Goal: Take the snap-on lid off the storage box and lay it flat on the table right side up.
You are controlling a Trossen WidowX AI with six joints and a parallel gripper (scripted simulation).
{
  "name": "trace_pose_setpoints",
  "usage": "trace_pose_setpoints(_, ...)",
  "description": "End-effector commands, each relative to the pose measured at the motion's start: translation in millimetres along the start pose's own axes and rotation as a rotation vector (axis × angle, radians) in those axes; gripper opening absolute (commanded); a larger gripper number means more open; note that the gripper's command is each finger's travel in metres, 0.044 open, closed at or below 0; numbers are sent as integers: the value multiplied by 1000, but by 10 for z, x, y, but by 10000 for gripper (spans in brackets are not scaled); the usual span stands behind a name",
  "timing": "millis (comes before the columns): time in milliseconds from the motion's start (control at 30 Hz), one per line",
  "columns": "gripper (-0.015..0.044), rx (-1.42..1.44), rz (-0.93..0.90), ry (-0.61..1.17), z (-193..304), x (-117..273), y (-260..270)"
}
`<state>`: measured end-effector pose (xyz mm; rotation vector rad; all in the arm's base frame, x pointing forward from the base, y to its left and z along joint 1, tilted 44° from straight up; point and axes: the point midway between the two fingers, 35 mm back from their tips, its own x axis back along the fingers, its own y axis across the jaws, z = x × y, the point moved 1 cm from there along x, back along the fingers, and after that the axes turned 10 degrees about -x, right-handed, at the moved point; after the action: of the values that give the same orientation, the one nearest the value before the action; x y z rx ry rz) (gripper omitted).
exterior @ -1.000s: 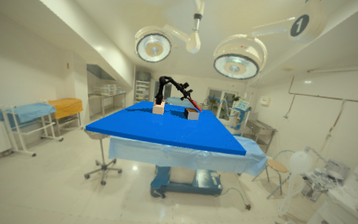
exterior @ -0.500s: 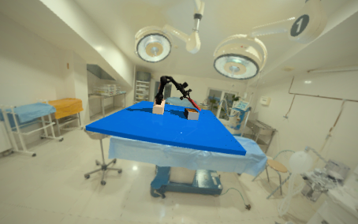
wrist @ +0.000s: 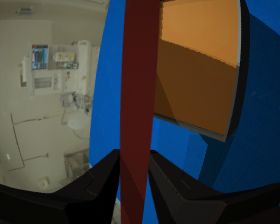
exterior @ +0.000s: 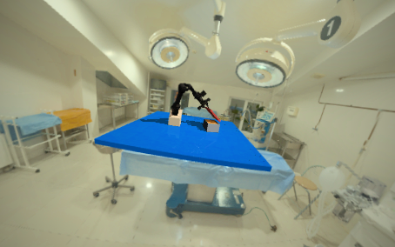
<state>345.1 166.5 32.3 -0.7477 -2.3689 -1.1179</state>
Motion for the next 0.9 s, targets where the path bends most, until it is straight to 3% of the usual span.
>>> trace_pose_setpoints(0, 0, -11, -14, 0, 80, 28, 26)
trace_pose_setpoints(867, 0, -14, -14, 2, 585, 85, -102)
